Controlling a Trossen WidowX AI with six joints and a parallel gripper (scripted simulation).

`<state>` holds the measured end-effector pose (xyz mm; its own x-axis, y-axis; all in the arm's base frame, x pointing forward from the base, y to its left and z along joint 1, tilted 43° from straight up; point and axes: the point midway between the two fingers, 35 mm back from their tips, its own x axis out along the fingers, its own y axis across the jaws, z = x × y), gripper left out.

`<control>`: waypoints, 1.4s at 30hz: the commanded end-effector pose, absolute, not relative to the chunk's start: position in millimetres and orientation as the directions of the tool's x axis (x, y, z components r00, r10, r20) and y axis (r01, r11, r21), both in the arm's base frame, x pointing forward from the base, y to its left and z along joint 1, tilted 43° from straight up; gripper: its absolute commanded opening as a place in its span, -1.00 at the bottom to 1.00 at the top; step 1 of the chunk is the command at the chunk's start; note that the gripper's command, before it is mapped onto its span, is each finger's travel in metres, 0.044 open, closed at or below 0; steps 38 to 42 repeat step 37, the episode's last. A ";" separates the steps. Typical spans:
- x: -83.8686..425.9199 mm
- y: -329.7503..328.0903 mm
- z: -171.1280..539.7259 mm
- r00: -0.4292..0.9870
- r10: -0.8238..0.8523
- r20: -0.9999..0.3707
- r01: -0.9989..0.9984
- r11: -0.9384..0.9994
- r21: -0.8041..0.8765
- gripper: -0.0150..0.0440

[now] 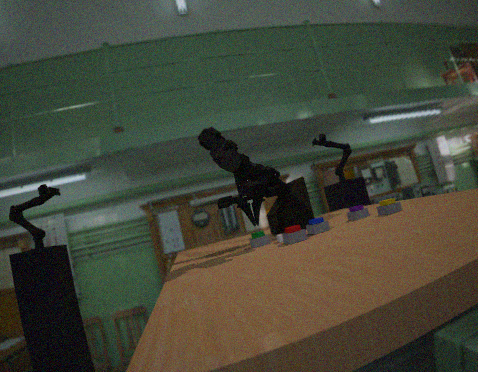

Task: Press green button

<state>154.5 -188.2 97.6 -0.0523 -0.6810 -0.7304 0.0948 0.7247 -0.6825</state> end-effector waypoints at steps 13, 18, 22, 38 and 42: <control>273.9 -67.6 35.3 -0.017 -0.548 -0.836 0.080 0.833 -0.547 0.82; 295.9 -4.5 -2.9 -0.041 -0.553 -0.832 0.081 0.828 -0.554 0.86; 297.8 48.0 -38.7 -0.055 -0.579 -0.814 0.085 0.809 -0.581 0.86; 263.5 134.6 -114.2 -0.046 -0.668 -0.743 0.107 0.736 -0.669 0.86; 263.5 134.6 -114.2 -0.046 -0.668 -0.743 0.107 0.736 -0.669 0.86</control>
